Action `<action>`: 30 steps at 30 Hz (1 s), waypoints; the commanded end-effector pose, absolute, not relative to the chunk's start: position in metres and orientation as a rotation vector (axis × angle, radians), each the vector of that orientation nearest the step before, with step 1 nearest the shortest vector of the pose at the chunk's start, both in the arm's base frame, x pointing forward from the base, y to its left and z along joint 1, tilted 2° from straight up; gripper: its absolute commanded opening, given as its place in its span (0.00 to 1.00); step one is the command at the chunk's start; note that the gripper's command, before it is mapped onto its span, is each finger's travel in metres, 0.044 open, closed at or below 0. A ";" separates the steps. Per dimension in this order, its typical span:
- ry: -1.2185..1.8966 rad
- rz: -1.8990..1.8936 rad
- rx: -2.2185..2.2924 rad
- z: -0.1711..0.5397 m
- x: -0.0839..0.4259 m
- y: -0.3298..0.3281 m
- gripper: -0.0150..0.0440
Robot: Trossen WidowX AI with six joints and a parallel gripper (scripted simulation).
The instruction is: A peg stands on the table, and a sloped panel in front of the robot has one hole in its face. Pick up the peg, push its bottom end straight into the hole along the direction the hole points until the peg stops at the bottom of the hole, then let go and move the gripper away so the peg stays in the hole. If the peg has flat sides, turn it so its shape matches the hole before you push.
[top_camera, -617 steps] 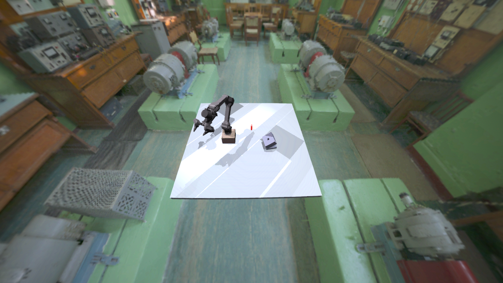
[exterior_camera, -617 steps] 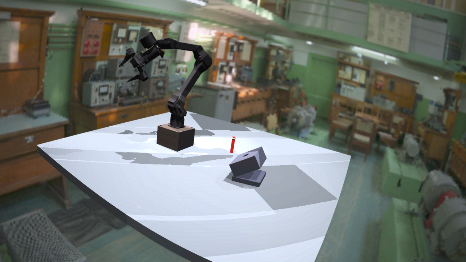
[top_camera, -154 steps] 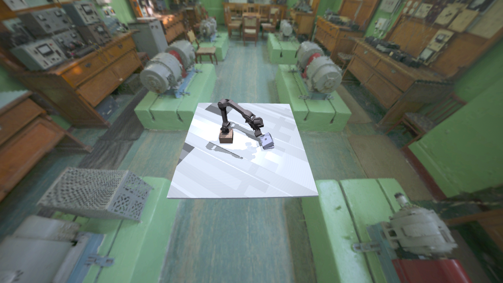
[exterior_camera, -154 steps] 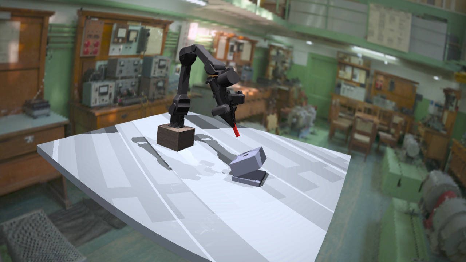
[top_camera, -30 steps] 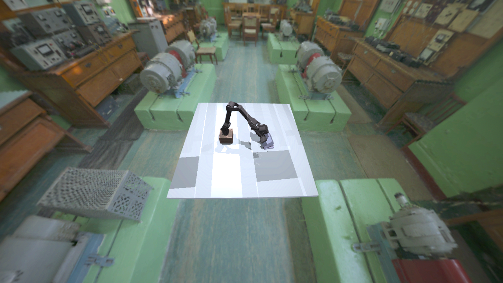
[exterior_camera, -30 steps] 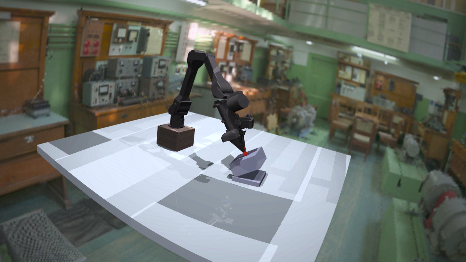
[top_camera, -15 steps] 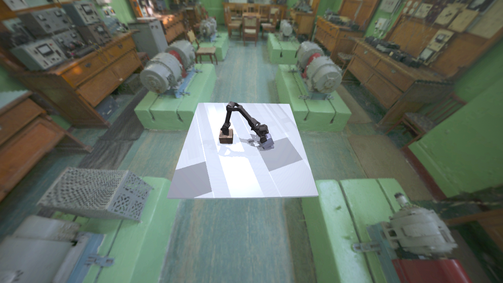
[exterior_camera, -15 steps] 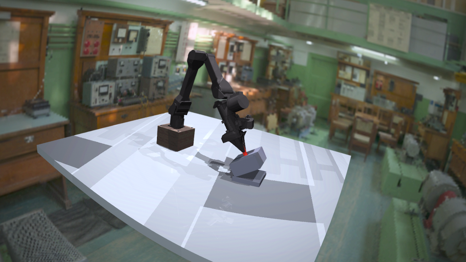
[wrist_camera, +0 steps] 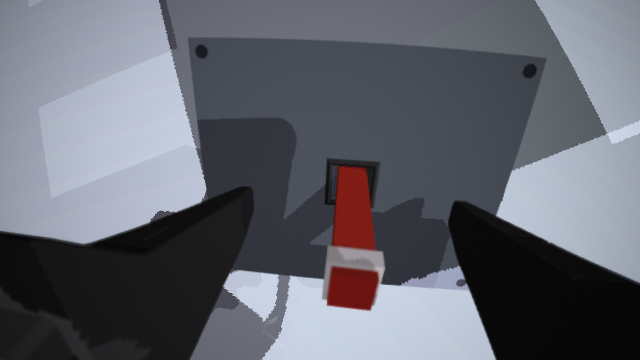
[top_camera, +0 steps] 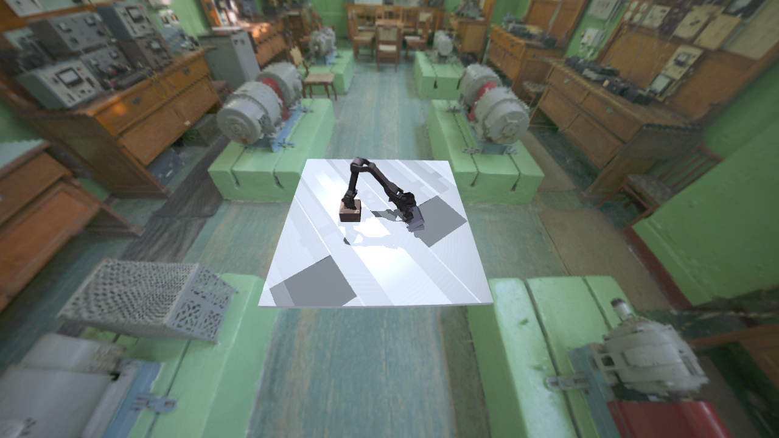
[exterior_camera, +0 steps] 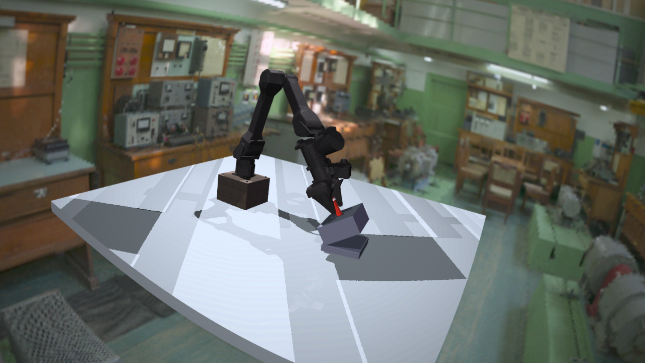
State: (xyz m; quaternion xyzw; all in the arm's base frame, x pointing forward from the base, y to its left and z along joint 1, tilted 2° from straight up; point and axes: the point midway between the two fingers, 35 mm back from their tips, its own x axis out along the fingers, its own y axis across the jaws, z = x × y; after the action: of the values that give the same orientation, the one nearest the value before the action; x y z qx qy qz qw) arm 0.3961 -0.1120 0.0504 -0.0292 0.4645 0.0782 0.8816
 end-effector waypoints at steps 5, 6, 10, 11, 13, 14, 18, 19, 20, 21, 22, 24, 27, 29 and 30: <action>0.965 0.161 -0.063 0.061 0.391 -0.114 1.00; 0.965 0.161 -0.063 0.062 0.390 -0.115 1.00; 0.965 0.160 -0.062 0.068 0.387 -0.116 1.00; 0.965 0.160 -0.062 0.070 0.386 -0.116 1.00; 0.966 0.159 -0.062 0.072 0.384 -0.117 1.00; 0.966 0.159 -0.062 0.074 0.383 -0.117 1.00; 0.966 0.158 -0.061 0.080 0.379 -0.118 1.00; 0.966 0.158 -0.061 0.081 0.378 -0.119 1.00; 0.966 0.158 -0.061 0.082 0.377 -0.119 1.00; 0.966 0.158 -0.061 0.084 0.376 -0.119 1.00; 0.966 0.157 -0.061 0.085 0.375 -0.119 1.00; 0.966 0.157 -0.061 0.088 0.373 -0.120 1.00; 0.967 0.156 -0.060 0.092 0.370 -0.121 1.00; 0.967 0.156 -0.060 0.095 0.368 -0.121 1.00; 0.967 0.156 -0.060 0.096 0.367 -0.121 1.00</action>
State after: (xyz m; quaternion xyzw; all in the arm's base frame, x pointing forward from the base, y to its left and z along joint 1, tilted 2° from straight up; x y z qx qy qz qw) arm 0.3695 -0.1197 0.0875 -0.0243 0.4698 0.0745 0.8793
